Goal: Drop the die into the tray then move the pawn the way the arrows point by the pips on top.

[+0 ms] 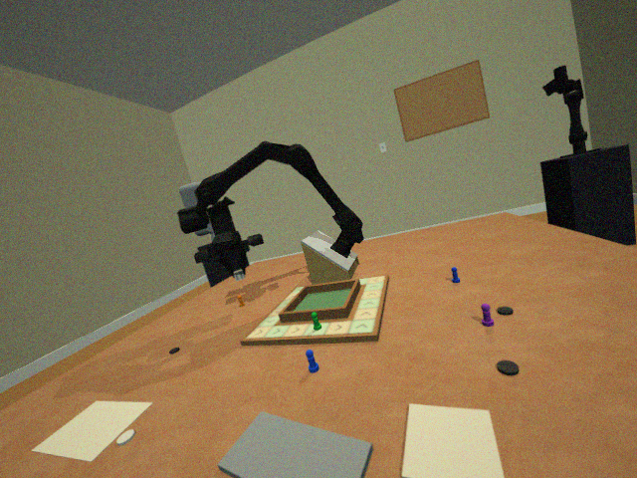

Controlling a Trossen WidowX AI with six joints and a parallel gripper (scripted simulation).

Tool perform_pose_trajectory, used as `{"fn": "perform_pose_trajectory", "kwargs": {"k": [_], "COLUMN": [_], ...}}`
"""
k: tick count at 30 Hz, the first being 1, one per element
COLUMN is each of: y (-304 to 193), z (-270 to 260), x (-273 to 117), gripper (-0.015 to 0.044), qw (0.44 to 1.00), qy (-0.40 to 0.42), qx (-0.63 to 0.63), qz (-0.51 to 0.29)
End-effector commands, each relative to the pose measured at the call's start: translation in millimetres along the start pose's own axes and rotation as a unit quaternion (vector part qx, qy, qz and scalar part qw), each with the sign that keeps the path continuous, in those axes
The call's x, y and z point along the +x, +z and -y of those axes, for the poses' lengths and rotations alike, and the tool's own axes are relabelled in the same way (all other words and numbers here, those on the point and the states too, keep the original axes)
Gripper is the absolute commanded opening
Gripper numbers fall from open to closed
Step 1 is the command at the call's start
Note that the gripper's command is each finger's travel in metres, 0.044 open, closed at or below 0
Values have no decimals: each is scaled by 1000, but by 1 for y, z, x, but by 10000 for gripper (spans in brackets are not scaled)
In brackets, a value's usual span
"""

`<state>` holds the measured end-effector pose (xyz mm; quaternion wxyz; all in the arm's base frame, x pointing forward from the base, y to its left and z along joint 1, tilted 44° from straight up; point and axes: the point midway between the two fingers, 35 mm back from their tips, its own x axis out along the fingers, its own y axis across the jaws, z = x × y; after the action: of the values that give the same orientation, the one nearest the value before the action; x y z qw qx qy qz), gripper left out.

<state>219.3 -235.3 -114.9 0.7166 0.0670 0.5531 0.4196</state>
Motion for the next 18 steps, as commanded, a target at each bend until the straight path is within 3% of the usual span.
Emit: {"fn": "perform_pose_trajectory", "kwargs": {"k": [1, 7, 18], "y": [1, 3, 38], "z": [-2, -4, -22], "x": [-26, -30, -30], "gripper": [0, 0, 0], "qw": [1000, 1000, 987], "qy": [-5, -5, -10], "qx": [-3, 7, 159], "qz": [-1, -2, -3]}}
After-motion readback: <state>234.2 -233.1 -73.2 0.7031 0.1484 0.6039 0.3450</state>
